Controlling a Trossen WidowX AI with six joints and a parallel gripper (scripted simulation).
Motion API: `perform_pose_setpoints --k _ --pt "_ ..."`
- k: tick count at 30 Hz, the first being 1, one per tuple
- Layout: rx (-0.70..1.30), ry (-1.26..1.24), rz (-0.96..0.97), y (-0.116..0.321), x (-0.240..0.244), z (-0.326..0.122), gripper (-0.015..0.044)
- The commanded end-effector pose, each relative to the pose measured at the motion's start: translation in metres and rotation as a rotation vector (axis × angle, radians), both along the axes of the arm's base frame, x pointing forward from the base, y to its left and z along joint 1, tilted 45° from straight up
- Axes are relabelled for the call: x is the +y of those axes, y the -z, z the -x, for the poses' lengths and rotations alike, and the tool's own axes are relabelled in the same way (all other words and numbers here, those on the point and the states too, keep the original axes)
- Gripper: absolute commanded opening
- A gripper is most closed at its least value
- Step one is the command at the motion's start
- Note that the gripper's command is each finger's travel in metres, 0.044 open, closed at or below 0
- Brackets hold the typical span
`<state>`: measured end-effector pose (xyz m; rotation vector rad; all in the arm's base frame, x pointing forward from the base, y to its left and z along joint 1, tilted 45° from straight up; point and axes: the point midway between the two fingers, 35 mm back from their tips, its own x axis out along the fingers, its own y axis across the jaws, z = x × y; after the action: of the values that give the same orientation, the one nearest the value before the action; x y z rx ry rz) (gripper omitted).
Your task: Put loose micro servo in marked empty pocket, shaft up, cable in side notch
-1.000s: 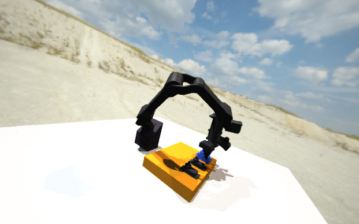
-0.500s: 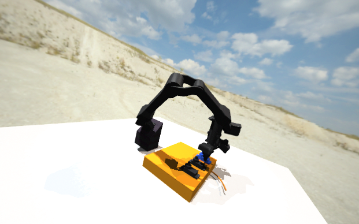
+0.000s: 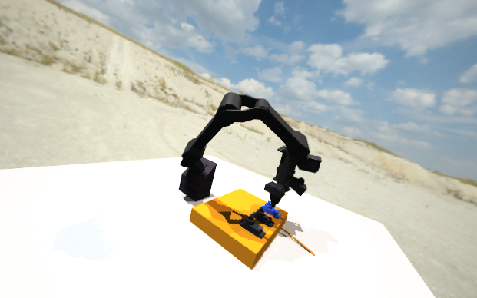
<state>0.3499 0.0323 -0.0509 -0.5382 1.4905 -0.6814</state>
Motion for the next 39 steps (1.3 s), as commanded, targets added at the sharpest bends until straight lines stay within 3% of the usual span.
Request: perform_pose_setpoints --k 1,2,6,12,21,28,39 --pt "-0.006 0.004 -0.005 -0.005 0.005 0.000 0.0187" --pt "-0.006 0.004 -0.005 -0.005 0.005 -0.001 0.0187" --pt "-0.003 -0.003 -0.009 -0.011 0.020 0.019 0.0292" --pt "0.001 0.002 -0.012 -0.040 0.060 0.091 0.0440" --pt "0.001 0.004 -0.009 -0.046 0.064 0.102 0.0440" --pt "0.001 -0.006 -0.009 -0.079 0.095 0.098 0.0440" --pt "0.001 -0.007 -0.009 -0.081 0.096 0.098 0.0440"
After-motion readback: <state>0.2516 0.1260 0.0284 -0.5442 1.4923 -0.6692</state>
